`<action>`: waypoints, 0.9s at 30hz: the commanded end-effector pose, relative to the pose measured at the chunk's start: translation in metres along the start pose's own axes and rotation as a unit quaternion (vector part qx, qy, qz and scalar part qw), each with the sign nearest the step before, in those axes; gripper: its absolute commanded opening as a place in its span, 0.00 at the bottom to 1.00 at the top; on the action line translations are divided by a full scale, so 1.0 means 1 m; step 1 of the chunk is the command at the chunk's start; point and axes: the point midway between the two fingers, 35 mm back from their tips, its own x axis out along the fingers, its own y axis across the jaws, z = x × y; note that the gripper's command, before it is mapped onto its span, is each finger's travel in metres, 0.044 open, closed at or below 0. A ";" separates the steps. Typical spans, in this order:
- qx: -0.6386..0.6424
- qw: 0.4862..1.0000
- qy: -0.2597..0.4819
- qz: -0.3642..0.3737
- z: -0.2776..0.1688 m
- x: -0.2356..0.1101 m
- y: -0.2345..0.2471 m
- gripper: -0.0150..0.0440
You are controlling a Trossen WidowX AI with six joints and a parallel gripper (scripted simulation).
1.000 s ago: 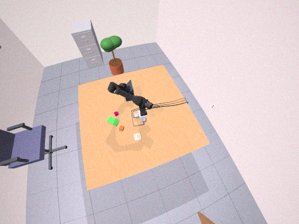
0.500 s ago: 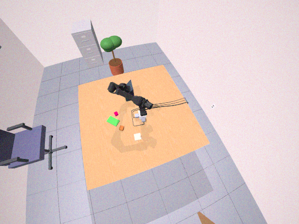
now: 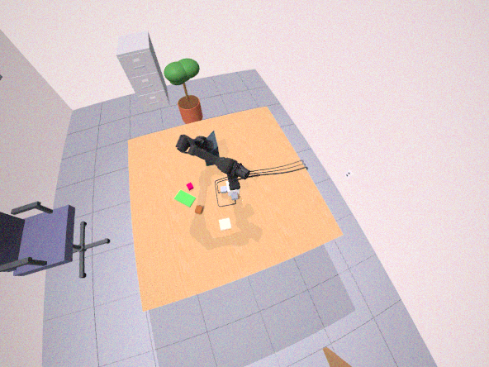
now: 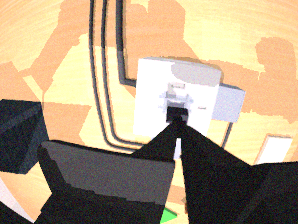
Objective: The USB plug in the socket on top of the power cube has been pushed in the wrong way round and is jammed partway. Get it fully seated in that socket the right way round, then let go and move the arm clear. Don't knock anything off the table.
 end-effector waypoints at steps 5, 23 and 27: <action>0.004 1.000 0.002 -0.002 0.000 0.001 0.000 0.25; 0.007 1.000 0.004 -0.002 -0.001 0.003 0.000 0.25; 0.008 1.000 0.004 -0.002 -0.002 0.004 0.000 0.25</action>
